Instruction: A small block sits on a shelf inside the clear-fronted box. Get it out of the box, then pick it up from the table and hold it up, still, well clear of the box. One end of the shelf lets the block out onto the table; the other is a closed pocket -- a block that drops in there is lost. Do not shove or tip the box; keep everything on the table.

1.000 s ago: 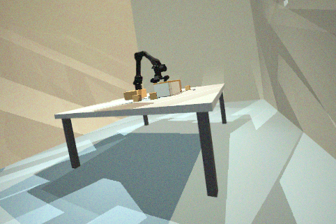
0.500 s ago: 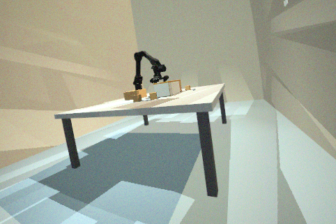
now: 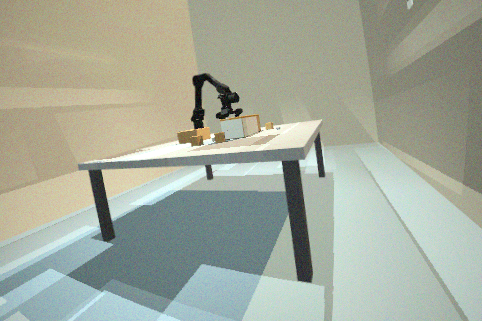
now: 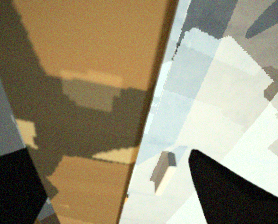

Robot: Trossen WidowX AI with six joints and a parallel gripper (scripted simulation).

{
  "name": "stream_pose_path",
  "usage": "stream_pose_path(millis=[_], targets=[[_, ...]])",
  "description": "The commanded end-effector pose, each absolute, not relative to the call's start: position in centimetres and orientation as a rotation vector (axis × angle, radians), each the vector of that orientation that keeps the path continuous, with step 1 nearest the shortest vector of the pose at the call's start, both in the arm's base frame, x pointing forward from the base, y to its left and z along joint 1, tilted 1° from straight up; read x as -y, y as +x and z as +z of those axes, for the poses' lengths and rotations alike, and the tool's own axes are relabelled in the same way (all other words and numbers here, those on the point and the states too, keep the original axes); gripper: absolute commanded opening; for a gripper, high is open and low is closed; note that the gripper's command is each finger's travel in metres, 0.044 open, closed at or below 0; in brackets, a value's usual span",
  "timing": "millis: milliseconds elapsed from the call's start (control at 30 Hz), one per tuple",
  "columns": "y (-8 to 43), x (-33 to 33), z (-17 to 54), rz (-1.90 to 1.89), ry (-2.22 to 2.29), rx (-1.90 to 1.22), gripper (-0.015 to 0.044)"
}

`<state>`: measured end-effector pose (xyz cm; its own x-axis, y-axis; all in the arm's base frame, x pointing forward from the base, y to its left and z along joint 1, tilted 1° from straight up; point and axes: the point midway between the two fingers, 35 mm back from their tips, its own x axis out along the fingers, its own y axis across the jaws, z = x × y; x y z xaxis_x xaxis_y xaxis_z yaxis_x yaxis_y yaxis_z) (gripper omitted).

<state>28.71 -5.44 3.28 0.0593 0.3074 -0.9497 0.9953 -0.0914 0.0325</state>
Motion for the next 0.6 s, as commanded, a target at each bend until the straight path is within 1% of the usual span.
stream_pose_path(millis=[0, 567], targets=[[28.6, 4.9, 3.2, -1.07, 1.531, -1.361, 0.04], [28.6, 5.6, 3.3, -1.071, 1.531, -1.361, 0.04]])
